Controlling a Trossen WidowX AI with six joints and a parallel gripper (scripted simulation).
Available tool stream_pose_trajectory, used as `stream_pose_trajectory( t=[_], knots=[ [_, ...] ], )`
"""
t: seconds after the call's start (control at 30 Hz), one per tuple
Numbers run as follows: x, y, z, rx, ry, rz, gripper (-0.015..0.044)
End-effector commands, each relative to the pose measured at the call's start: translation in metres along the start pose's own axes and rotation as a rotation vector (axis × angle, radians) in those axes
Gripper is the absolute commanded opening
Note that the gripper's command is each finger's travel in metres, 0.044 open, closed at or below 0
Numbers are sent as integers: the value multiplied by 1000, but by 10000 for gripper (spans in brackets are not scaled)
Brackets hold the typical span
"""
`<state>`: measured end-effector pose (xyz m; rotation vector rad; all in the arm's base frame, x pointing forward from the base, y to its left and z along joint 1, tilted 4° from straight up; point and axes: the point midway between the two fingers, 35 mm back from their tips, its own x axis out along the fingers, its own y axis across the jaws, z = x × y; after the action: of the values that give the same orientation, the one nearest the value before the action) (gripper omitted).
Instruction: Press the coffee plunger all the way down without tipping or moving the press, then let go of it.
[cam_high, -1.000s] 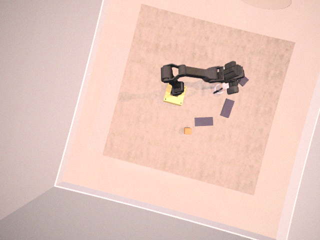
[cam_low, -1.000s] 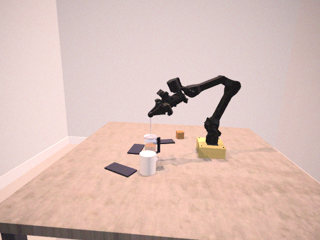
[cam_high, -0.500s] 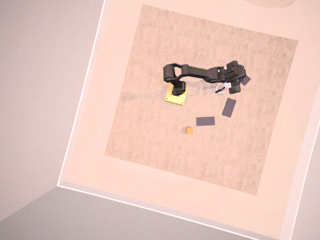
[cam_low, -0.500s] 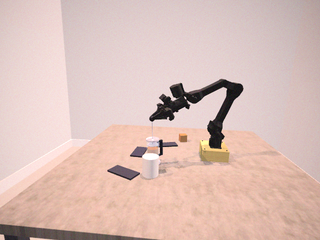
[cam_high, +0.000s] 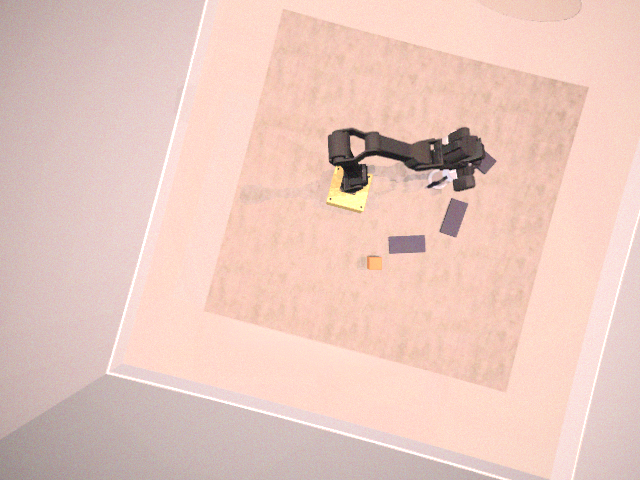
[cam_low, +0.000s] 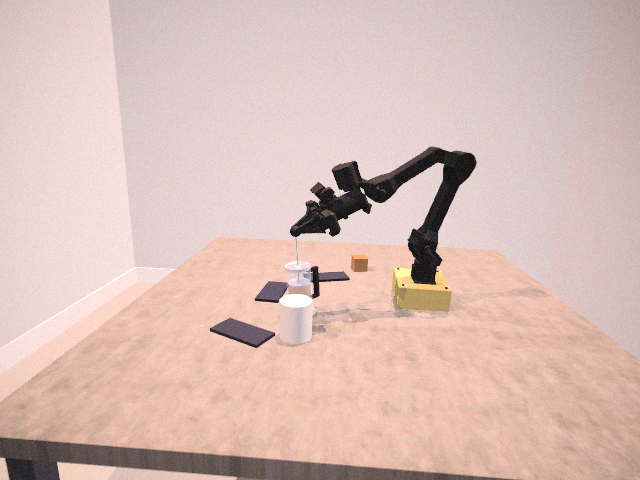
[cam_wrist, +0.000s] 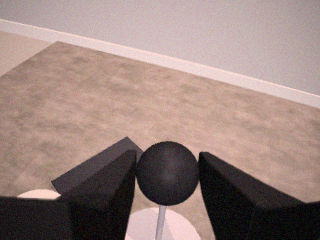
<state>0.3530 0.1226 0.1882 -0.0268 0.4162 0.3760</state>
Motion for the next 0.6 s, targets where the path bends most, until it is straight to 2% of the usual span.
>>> stream_pose_trajectory(
  t=[0.0, 0.57],
  knots=[
    [10, -1, -34, 12, 85, -2, 124],
    [27, 0, -55, 12, 84, -2, 124]
  ],
)
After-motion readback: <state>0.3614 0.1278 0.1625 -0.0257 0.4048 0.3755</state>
